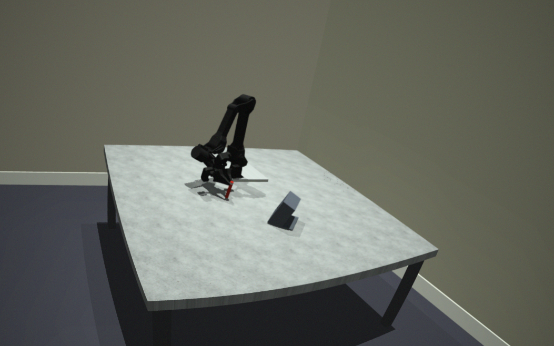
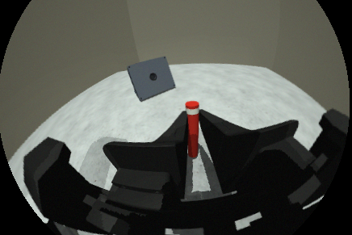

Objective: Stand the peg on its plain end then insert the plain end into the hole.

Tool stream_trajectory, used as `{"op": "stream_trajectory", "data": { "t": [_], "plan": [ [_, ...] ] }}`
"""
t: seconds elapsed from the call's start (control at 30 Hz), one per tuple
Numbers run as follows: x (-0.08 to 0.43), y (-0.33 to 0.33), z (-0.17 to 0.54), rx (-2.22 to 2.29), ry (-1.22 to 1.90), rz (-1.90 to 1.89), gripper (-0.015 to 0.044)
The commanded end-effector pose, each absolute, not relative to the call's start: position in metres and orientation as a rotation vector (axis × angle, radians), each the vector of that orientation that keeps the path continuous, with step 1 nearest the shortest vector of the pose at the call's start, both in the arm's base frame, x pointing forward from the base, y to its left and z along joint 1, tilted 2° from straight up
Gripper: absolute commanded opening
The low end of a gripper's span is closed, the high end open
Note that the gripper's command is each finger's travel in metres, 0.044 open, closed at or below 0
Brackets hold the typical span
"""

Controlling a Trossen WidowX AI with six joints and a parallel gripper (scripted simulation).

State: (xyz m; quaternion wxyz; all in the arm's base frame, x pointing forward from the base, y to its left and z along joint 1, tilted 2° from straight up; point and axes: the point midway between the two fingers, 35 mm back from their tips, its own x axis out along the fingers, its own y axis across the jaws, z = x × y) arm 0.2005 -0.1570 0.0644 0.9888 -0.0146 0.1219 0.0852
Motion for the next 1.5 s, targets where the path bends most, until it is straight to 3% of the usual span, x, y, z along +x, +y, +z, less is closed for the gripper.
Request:
{"op": "stream_trajectory", "data": {
  "t": [0.0, 1.47],
  "plan": [
    [0.198, -0.155, 0.063, -0.026, 0.211, 0.174, 0.0049],
    [0.188, -0.152, 0.058, 0.005, 0.184, 0.178, 0.0049]
  ]
}}
